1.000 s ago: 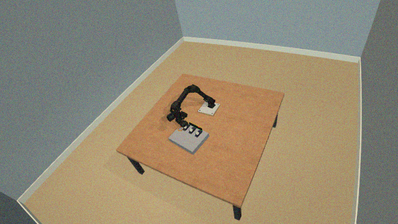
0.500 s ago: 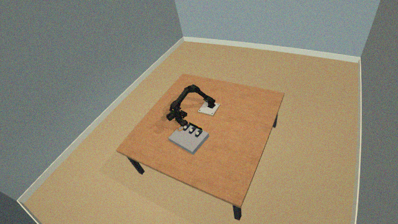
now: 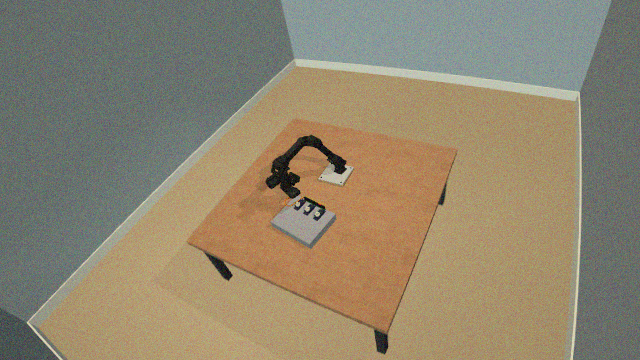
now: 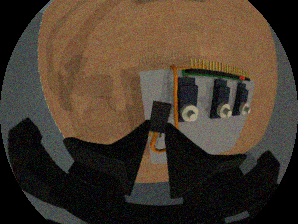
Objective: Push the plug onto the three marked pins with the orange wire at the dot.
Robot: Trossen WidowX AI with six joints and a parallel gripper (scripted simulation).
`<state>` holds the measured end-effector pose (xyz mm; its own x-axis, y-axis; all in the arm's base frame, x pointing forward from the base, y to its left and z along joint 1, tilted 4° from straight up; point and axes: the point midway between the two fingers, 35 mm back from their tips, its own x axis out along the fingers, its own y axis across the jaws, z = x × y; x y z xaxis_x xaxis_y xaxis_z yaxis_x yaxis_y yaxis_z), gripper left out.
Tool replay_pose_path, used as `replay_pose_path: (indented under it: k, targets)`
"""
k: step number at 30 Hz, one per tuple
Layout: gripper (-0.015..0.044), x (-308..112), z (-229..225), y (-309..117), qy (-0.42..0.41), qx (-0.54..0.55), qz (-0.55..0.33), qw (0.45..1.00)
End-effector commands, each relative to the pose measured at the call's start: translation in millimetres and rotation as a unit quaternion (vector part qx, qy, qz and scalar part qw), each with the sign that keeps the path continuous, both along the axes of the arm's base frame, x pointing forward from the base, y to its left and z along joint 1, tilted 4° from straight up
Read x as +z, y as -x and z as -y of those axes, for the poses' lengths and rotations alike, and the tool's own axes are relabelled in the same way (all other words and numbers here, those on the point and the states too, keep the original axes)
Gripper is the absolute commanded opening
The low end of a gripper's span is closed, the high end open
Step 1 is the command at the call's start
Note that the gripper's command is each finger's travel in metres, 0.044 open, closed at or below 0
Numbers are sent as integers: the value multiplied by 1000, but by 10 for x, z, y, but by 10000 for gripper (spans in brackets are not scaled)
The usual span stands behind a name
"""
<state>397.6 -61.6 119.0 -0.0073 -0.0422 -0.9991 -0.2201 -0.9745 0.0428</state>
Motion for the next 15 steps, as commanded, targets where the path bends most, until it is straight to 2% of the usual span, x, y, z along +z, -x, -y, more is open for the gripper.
replay_pose_path:
  k: [1, 15]
  targets:
    - [0, 32, -79, 32, 1, -47, 2, 999]
    - [0, 53, -395, 168, 1, -250, 10, 968]
